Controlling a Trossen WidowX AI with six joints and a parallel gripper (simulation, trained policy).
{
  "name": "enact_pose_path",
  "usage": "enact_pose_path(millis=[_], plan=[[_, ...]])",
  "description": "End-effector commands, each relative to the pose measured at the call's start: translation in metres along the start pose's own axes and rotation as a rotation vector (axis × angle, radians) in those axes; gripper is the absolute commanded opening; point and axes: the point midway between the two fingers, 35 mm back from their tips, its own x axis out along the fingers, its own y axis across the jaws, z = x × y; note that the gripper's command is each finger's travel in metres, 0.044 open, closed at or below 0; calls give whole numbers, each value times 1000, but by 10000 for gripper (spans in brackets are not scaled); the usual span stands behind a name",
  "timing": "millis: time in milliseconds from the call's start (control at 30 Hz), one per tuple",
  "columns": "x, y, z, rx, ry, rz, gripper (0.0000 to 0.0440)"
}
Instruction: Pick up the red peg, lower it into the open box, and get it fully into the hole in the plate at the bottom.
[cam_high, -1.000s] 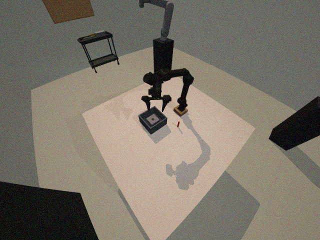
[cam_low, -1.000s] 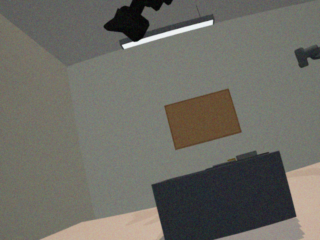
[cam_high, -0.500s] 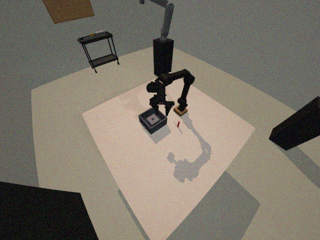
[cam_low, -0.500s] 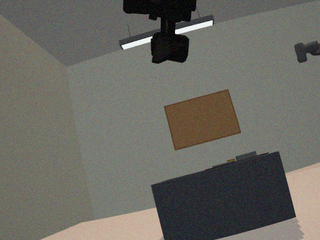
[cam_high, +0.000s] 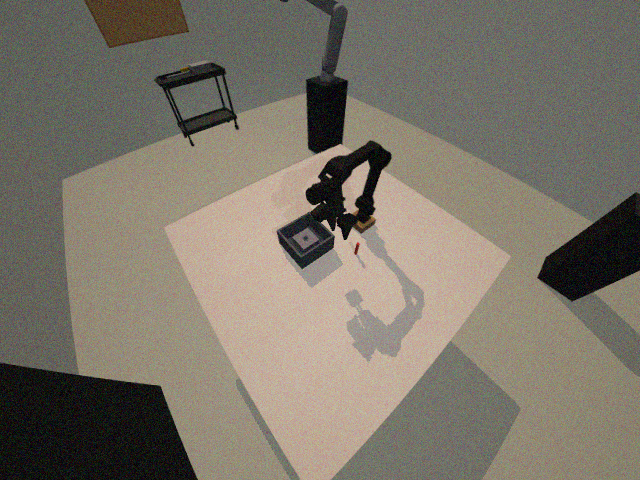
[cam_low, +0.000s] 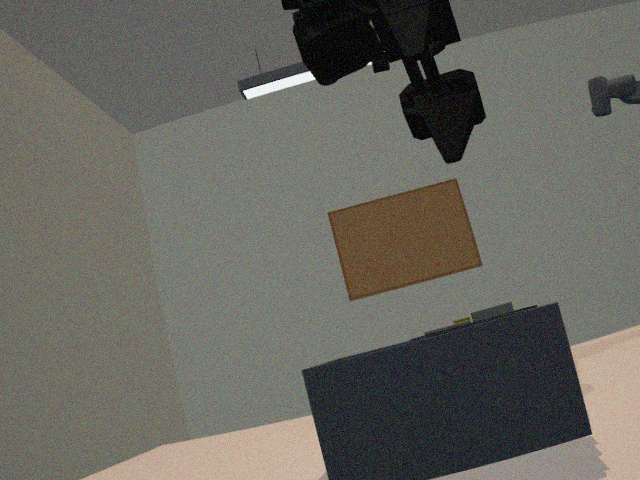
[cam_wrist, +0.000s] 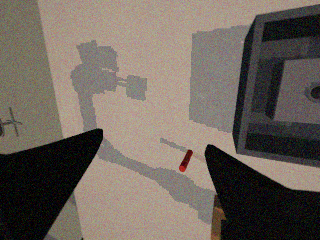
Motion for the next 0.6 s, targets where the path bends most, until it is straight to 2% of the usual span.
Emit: enact_pose_path(millis=[0, 300, 567], plan=[[10, -6, -20, 96, 63, -77, 440], [32, -19, -63, 298, 159, -287, 440], [54, -34, -100, 454, 169, -509, 440]])
